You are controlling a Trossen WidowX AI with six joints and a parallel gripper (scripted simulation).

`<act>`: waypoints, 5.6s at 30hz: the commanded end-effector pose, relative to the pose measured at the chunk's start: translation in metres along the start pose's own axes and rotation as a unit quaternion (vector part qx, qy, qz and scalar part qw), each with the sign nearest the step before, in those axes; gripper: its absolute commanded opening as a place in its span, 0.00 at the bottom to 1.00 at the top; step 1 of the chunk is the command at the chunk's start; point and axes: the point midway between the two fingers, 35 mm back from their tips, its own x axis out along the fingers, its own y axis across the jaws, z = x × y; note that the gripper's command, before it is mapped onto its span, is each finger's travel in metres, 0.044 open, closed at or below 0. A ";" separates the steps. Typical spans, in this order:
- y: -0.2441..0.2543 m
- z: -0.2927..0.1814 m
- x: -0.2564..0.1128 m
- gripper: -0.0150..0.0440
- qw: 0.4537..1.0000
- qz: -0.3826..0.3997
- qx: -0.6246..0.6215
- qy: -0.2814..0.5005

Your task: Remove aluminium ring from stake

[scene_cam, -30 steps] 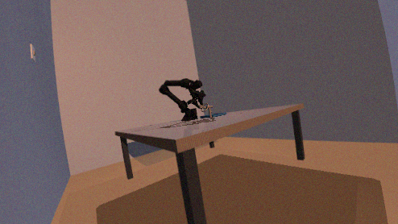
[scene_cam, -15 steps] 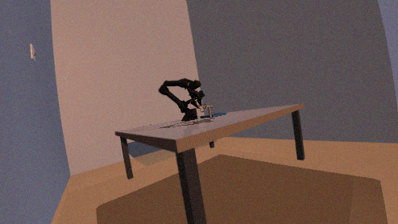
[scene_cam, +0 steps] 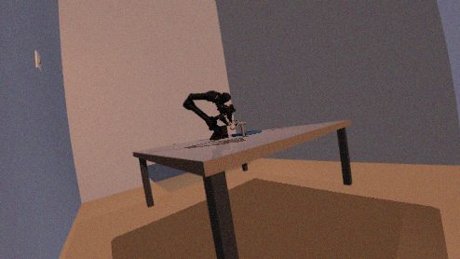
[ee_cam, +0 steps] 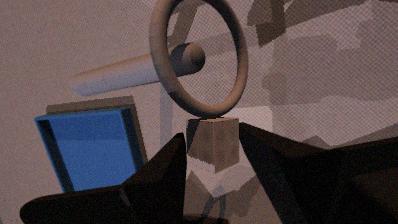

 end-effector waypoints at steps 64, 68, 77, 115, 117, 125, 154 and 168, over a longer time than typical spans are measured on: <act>-0.002 0.012 -0.065 0.25 1.000 0.003 -0.002 0.000; -0.002 0.017 -0.065 0.25 1.000 0.003 -0.002 0.000; -0.001 0.032 -0.065 0.25 1.000 0.003 -0.001 0.000; 0.001 0.094 -0.058 0.25 1.000 0.003 -0.001 -0.002; 0.001 0.097 -0.057 0.25 1.000 0.003 0.000 -0.002; 0.002 0.109 -0.054 0.25 1.000 0.003 0.000 -0.002; 0.028 0.086 -0.054 0.25 0.957 -0.034 -0.275 -0.083; 0.041 0.069 -0.052 0.25 0.899 -0.069 -0.416 -0.118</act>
